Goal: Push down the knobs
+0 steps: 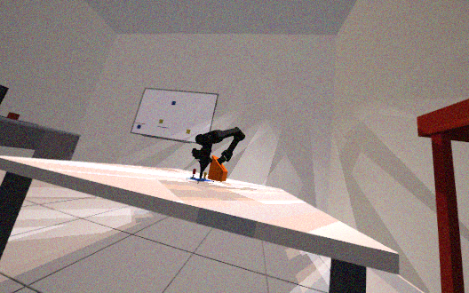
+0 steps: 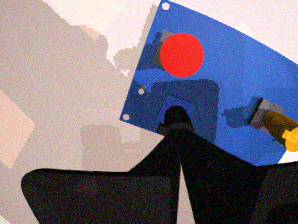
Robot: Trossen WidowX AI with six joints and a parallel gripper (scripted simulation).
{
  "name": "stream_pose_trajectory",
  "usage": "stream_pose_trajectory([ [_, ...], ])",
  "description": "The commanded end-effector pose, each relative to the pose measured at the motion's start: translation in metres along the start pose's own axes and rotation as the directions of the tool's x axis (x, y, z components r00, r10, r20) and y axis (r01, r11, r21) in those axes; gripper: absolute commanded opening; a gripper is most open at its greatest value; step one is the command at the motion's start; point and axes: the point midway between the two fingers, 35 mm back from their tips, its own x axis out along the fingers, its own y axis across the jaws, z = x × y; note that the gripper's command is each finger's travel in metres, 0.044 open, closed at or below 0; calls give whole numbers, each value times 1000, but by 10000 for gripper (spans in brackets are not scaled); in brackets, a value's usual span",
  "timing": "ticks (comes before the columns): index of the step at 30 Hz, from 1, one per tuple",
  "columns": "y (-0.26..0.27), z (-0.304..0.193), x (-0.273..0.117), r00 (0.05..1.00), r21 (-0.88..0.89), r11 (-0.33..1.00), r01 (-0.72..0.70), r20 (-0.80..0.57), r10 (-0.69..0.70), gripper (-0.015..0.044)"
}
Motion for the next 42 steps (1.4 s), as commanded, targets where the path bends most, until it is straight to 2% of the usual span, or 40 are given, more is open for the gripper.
stream_pose_trajectory([
  [1,0,-1,5,1000,-8,1000,6,-1,-6,0],
  [16,0,-1,-17,1000,-9,1000,6,0,-6,0],
  [26,-7,0,-15,1000,-1,1000,8,-3,-8,262],
  [33,-77,5,-35,1000,0,1000,10,4,-10,440],
  [42,-179,-1,-41,1000,-2,1000,13,2,-13,440],
])
